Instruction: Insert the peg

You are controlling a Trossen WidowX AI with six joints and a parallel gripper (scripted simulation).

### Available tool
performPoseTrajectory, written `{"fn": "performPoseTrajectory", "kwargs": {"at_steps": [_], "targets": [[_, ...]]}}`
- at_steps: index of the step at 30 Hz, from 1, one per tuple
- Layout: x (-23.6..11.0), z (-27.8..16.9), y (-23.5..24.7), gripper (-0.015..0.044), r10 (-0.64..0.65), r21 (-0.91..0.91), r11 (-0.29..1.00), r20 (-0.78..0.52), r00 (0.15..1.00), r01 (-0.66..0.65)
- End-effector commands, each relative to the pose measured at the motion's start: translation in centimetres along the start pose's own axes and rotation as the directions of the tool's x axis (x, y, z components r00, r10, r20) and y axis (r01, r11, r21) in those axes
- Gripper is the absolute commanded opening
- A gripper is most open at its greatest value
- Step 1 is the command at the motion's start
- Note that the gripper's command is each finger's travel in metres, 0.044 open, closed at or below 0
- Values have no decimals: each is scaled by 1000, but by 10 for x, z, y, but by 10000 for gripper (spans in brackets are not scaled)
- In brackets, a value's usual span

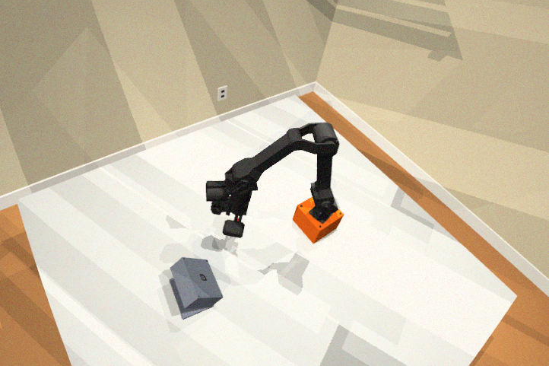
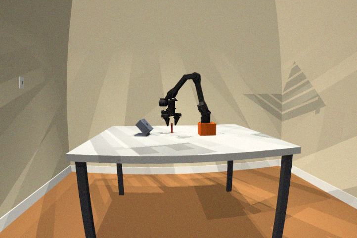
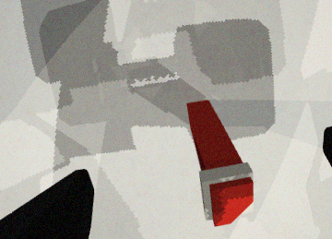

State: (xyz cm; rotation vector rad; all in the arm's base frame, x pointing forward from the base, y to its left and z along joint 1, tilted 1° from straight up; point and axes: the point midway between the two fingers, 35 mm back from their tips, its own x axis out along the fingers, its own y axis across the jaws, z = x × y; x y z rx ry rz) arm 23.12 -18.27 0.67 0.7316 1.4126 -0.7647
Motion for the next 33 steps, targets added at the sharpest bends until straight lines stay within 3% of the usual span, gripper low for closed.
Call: {"fn": "performPoseTrajectory", "kwargs": {"at_steps": [1,12,28,33], "targets": [[9,-1,-1,440,-5,-3,1000,-5,1000,5],[21,-2,-1,440,-5,-3,1000,-5,1000,5],[17,-2,-1,20,-1,0,1000,-3,1000,1],[17,-2,-1,0,-1,0,1000,-3,1000,1]]}}
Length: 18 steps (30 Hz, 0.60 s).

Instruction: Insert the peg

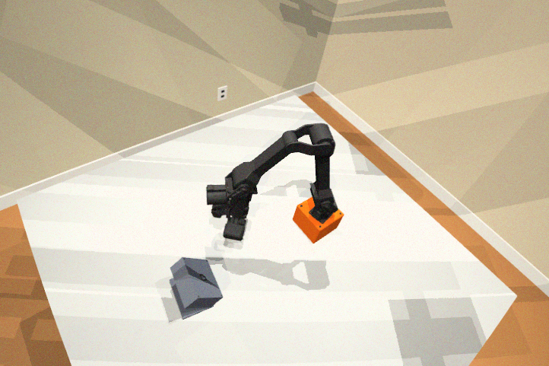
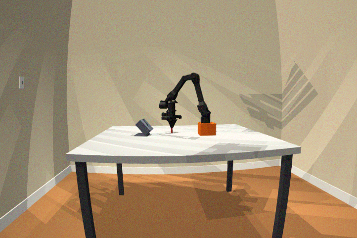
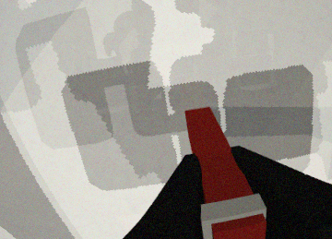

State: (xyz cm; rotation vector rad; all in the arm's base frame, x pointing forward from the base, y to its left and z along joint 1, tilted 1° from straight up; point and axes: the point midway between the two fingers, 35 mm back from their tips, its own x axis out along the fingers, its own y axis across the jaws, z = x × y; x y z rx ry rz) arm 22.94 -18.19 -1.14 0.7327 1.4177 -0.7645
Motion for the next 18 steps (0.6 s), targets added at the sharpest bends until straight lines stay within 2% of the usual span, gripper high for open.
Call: {"fn": "performPoseTrajectory", "kwargs": {"at_steps": [1,7,18], "targets": [[-1,0,0,0,1,0,1000,2,1000,-1],[-9,1,0,0,0,0,1000,2,1000,0],[-69,1,1,0,-2,-3,1000,0,1000,2]]}}
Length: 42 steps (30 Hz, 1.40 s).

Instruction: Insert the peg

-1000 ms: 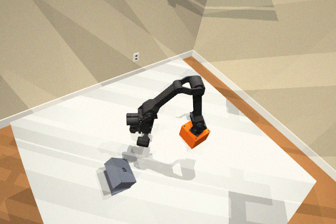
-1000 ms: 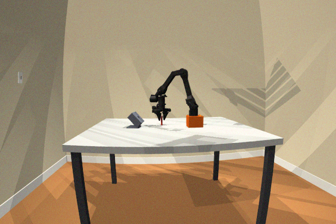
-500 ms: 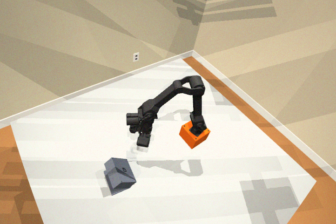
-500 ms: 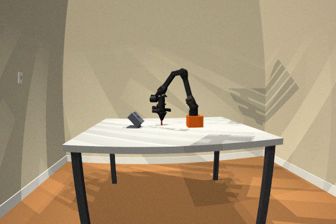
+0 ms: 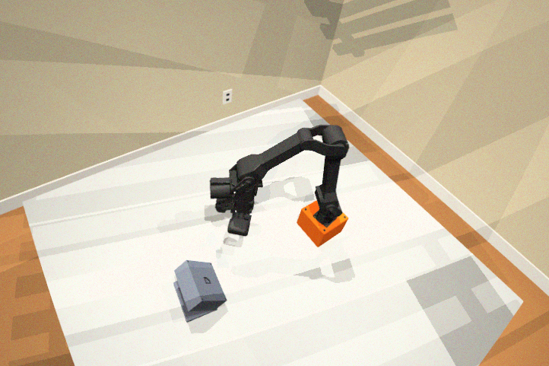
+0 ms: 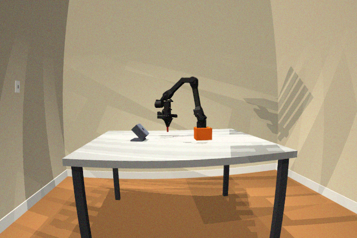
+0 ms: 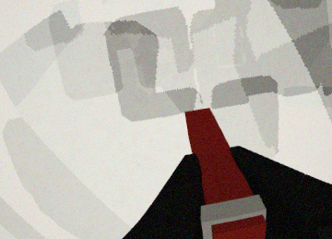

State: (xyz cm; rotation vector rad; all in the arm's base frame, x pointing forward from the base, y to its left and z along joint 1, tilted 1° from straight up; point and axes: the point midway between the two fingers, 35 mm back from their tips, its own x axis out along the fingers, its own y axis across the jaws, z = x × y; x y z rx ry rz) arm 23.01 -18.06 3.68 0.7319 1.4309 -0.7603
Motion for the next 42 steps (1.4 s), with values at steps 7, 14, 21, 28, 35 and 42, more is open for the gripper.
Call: {"fn": "performPoseTrajectory", "kwargs": {"at_steps": [7,14,21,28,35,42], "targets": [[-32,0,1,0,1,-1,1000,15,1000,-1],[-32,1,9,0,8,-38,999,58,998,-5],[-32,2,19,0,19,-81,997,108,994,-10],[-33,2,29,0,33,-123,992,157,987,-14],[-34,2,39,0,51,-165,986,205,977,-16],[-36,2,49,0,71,-206,978,251,965,-19]]}}
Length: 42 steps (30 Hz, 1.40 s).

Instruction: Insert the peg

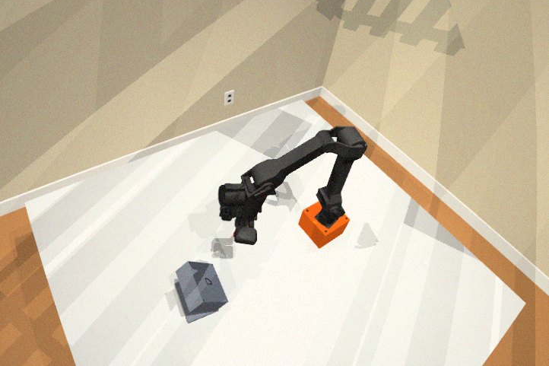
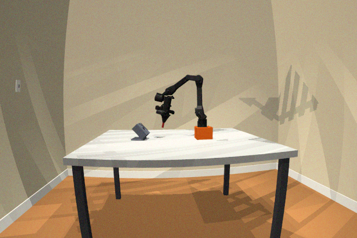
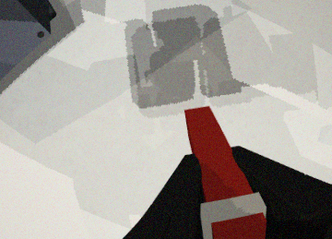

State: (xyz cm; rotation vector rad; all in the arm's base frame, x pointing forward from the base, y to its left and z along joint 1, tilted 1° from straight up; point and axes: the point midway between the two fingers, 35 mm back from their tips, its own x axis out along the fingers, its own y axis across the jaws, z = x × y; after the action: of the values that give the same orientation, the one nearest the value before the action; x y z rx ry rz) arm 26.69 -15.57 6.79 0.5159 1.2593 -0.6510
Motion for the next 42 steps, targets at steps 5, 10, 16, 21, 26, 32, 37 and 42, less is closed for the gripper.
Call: {"fn": "performPoseTrajectory", "kwargs": {"at_steps": [5,10,16,21,26,32,37,42], "targets": [[-4,3,12,0,17,-51,999,72,997,-13],[-6,4,19,0,29,-79,997,107,994,-21],[-8,4,28,0,45,-112,993,149,988,-29],[-9,5,35,0,61,-140,990,183,981,-35],[-12,5,43,0,77,-167,985,216,973,-41],[-14,4,51,0,99,-199,979,254,962,-48],[-17,4,59,0,118,-225,973,285,951,-53],[-20,3,66,0,139,-251,966,315,939,-58]]}}
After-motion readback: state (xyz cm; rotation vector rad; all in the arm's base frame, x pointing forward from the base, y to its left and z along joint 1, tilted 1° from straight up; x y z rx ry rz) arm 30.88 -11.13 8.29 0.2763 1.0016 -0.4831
